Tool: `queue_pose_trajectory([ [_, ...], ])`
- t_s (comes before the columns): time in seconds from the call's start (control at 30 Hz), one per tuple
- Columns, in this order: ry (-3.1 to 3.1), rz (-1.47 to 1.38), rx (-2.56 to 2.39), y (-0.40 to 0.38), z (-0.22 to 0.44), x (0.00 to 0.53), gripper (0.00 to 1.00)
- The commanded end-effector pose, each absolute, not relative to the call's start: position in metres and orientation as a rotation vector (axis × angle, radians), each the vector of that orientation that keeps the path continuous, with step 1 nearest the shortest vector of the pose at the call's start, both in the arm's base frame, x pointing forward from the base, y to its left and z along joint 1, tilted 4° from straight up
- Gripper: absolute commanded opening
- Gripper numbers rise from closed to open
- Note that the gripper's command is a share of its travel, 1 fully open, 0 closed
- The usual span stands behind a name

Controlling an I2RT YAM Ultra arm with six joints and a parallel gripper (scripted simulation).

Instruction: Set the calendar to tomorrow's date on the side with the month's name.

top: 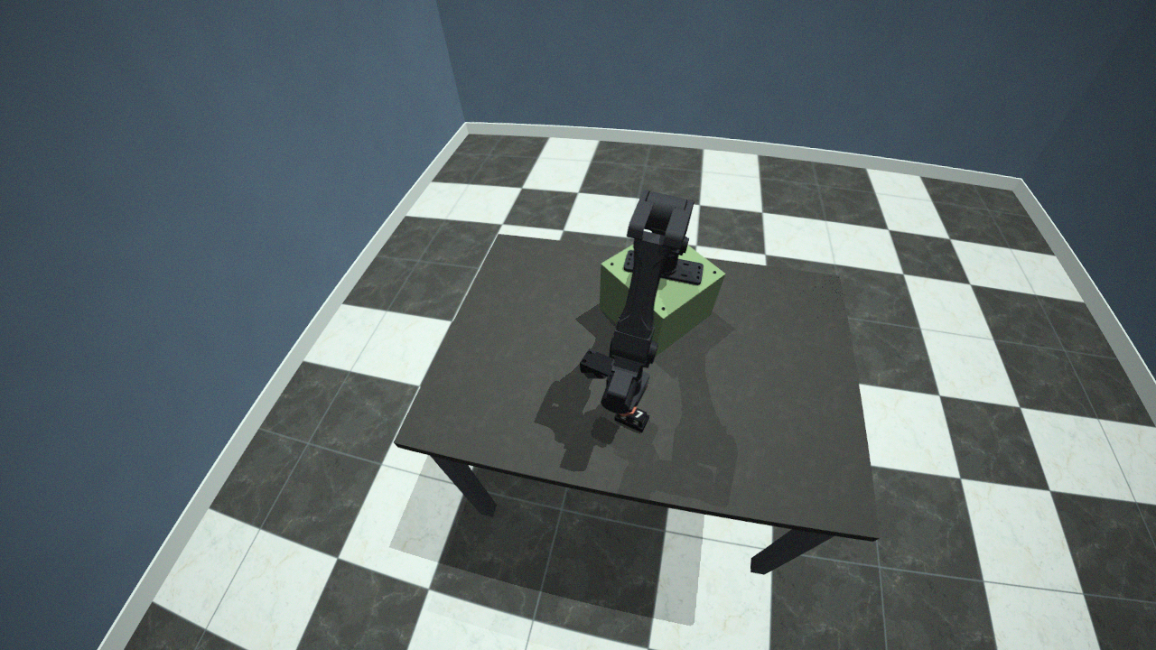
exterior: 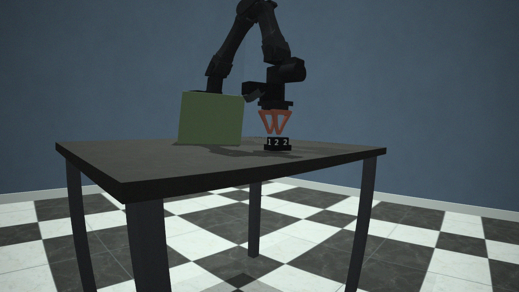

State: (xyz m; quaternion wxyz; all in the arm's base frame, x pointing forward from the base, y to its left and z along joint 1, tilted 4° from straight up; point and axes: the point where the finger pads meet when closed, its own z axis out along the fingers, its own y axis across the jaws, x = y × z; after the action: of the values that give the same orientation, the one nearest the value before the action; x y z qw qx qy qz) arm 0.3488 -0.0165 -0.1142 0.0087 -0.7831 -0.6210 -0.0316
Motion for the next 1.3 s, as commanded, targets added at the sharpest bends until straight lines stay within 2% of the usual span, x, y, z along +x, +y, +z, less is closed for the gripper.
queue_pose_trajectory([
  [0.0, -1.944, -0.109, -2.453, -0.017, -0.112, 0.351, 0.45],
  [1.27, -1.944, -0.109, -2.453, -0.016, -0.138, 0.353, 0.45],
])
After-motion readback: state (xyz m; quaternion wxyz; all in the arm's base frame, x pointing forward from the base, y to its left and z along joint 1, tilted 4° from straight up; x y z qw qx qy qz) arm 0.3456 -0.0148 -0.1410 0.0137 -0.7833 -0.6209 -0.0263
